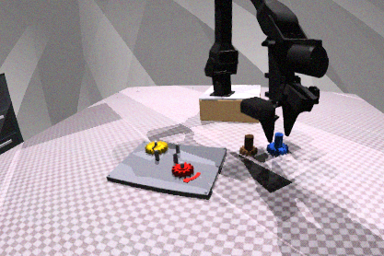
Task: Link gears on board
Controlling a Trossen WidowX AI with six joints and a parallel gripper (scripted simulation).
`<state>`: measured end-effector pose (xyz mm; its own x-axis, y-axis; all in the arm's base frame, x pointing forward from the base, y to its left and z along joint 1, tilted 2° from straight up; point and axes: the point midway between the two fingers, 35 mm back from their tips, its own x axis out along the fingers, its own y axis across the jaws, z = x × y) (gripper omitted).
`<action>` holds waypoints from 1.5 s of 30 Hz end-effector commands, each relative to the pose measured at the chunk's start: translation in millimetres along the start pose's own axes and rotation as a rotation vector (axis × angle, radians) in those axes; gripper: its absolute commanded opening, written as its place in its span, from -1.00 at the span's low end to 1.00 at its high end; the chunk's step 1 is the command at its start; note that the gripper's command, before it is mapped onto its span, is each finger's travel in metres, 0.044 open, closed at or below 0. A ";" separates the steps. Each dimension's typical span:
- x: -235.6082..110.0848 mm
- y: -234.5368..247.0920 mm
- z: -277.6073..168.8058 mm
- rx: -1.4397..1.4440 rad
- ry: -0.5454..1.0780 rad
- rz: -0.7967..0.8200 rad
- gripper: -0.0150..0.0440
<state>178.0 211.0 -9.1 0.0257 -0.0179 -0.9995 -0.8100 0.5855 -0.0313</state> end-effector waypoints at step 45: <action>-66.0 0.0 12.2 -0.036 -0.021 -0.015 -0.49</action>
<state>183.8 220.7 48.6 0.0506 -0.0149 -0.9986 -0.8335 0.5503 -0.0504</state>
